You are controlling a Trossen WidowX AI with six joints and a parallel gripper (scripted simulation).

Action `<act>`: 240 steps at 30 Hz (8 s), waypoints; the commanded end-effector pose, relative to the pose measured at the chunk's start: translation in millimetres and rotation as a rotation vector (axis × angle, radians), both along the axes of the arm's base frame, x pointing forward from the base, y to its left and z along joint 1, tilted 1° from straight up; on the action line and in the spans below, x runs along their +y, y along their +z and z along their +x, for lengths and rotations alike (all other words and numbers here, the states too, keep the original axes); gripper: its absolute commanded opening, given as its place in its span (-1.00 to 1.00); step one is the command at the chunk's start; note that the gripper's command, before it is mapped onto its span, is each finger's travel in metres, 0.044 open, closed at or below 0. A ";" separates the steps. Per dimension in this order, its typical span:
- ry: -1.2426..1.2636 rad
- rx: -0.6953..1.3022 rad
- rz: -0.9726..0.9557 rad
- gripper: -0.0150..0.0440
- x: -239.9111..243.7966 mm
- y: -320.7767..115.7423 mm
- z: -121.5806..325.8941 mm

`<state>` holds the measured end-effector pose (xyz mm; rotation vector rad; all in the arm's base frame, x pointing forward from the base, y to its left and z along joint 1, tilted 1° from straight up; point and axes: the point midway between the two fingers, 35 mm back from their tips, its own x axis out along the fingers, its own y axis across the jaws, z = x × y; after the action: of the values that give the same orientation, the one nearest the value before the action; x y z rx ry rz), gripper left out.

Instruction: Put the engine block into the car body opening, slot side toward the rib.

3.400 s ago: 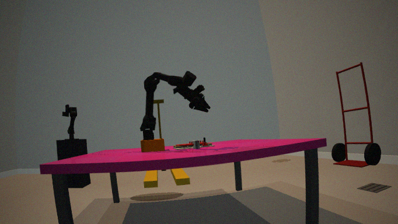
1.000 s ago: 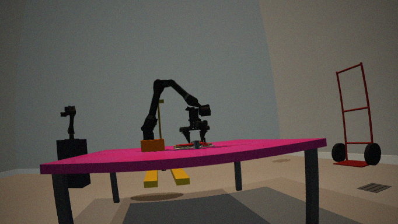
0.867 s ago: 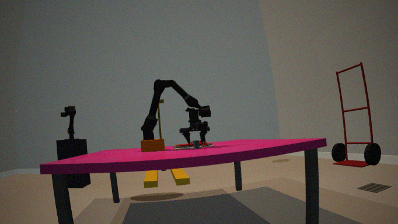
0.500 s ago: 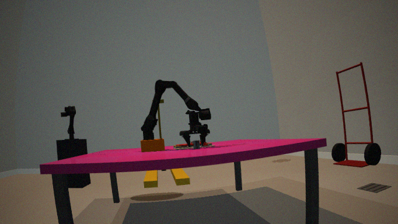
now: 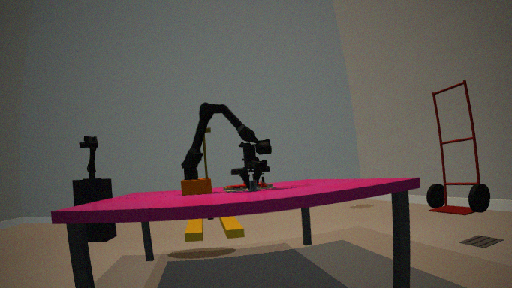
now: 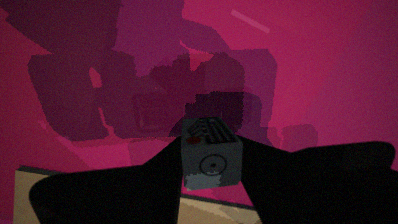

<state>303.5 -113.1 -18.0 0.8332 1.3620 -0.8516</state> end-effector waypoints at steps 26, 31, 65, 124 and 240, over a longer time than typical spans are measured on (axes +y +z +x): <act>0.002 -0.009 -0.002 -0.49 2.7 65.0 3.2; 0.005 -0.008 -0.004 -0.49 4.5 80.8 1.9; 0.001 -0.021 -0.041 -0.49 14.2 111.6 -10.6; -0.005 -0.336 -0.643 -0.49 32.5 9.0 -20.3; 1.450 0.211 -0.429 1.00 47.9 20.0 -25.8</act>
<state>276.0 -64.3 0.4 -0.5692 1.4344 -0.1091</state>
